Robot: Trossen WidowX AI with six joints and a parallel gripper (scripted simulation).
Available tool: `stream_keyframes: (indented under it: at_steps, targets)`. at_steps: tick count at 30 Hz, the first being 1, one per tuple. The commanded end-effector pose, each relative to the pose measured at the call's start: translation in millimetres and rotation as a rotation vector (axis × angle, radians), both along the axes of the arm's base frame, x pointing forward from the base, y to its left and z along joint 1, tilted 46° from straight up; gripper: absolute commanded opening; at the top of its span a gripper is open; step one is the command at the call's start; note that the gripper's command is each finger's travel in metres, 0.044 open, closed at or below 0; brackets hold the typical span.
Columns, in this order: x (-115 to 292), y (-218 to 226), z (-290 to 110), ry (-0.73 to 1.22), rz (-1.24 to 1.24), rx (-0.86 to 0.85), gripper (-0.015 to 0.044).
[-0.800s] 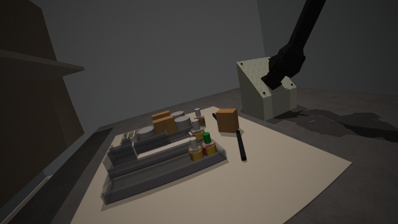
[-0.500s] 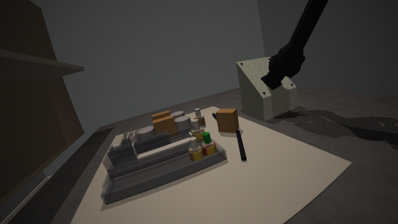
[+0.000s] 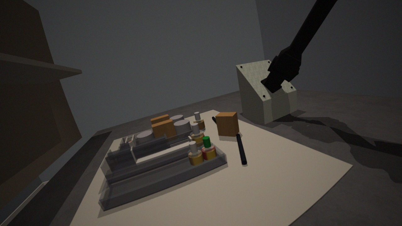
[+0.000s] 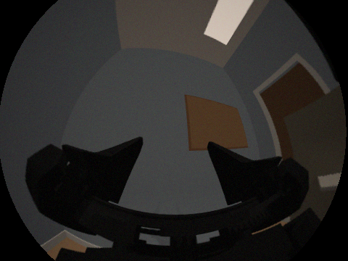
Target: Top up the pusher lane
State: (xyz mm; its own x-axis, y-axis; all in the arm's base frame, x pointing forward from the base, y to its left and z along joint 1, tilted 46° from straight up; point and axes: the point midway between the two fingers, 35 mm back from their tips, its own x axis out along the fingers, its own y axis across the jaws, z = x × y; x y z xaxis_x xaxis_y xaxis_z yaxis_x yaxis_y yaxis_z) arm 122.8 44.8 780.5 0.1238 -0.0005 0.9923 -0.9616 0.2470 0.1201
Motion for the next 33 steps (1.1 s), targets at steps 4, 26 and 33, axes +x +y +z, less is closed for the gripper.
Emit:
stream_keyframes:
  at_steps: [4, 26, 33]
  targets:
    - [112.0, 29.0, -41.1, 0.256, -0.216, -0.191, 0.044]
    - [347.5, -17.3, -261.7, 1.011, -0.577, -0.69, 0.044]
    - [391.2, -59.8, -363.3, 1.259, -0.627, -0.894, 0.044]
